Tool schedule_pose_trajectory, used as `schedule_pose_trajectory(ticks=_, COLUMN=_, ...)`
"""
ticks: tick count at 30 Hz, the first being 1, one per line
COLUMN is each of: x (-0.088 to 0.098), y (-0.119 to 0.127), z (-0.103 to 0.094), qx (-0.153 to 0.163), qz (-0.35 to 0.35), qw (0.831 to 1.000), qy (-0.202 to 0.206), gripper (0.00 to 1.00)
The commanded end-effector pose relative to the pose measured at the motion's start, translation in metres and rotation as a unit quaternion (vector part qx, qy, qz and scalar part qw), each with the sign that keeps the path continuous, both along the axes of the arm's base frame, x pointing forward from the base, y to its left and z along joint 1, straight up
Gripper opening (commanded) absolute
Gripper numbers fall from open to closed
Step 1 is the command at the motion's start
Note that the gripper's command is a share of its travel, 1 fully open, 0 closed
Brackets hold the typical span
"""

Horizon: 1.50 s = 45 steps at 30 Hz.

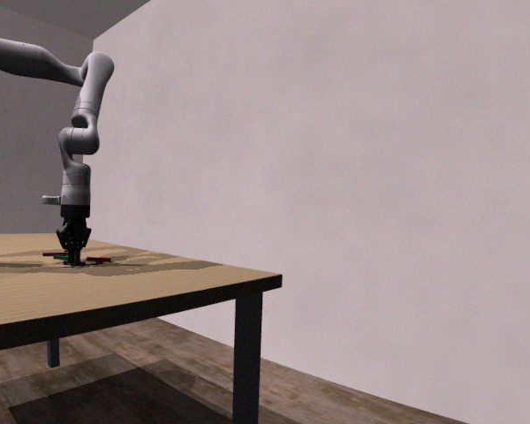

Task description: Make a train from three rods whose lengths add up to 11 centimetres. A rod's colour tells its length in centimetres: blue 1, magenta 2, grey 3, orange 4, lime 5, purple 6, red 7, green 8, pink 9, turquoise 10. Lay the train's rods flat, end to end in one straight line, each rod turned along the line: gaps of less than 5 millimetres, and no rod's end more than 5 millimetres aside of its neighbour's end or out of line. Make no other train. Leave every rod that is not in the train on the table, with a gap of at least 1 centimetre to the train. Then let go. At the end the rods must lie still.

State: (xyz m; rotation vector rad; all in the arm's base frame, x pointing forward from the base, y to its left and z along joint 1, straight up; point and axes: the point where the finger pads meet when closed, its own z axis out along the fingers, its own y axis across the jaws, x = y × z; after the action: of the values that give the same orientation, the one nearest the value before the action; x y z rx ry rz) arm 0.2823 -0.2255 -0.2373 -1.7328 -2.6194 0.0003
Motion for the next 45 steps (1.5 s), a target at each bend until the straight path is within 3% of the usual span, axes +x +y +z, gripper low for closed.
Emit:
schedule_pose_trajectory(ticks=1, x=0.001, y=0.0, z=0.0, qx=0.0, qz=0.0, qw=1.0, qy=-0.001, gripper=0.05)
schedule_pose_trajectory(ticks=25, x=0.001, y=0.0, z=0.007, qx=0.0, qz=0.0, qw=1.0, qy=-0.001, gripper=0.05)
schedule_pose_trajectory(ticks=39, x=0.001, y=0.0, z=0.08, qx=0.0, qz=0.0, qw=1.0, qy=-0.001, gripper=0.05)
schedule_pose_trajectory(ticks=45, x=0.0, y=0.0, z=0.093, qx=0.0, qz=0.0, qw=1.0, qy=0.0, gripper=0.05)
